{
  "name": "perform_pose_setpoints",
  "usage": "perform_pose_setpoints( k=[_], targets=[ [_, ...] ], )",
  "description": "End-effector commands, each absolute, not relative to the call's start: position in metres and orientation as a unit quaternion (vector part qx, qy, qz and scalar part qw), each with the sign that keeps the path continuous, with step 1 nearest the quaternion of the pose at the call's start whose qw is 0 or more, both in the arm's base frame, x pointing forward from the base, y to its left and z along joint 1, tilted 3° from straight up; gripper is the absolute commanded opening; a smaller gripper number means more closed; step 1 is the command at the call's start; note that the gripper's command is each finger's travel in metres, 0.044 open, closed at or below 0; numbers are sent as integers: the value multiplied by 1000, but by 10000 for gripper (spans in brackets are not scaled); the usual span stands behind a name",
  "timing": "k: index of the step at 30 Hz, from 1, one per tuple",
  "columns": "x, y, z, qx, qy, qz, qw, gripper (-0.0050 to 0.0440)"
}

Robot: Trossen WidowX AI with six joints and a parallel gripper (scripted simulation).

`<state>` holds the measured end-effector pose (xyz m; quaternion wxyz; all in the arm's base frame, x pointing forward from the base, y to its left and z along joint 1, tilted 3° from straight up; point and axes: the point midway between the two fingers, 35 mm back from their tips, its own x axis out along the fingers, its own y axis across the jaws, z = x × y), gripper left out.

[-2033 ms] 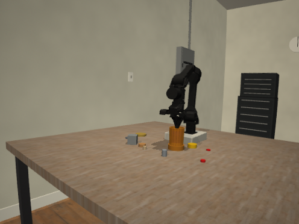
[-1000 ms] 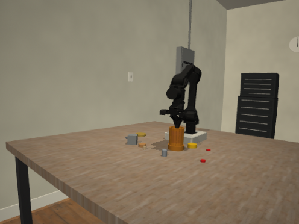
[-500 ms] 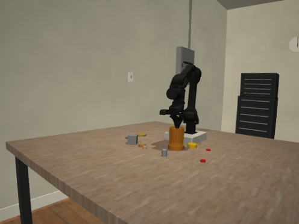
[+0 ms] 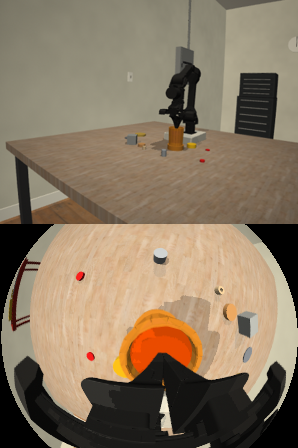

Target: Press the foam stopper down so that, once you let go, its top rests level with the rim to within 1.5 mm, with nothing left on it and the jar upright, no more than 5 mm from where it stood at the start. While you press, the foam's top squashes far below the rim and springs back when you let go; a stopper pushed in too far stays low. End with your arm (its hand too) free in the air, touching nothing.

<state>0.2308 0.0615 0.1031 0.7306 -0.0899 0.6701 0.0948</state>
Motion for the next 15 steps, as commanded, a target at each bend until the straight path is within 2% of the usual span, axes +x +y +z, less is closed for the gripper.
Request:
perform_pose_setpoints(
  k=[1, 9, 15],
  targets=[
    [229, 62, 106, -89, 682, 94, 720, 0],
    [229, 61, 183, -90, 683, 94, 719, 0],
    [228, 61, 185, -90, 684, 94, 718, 0]
  ],
)
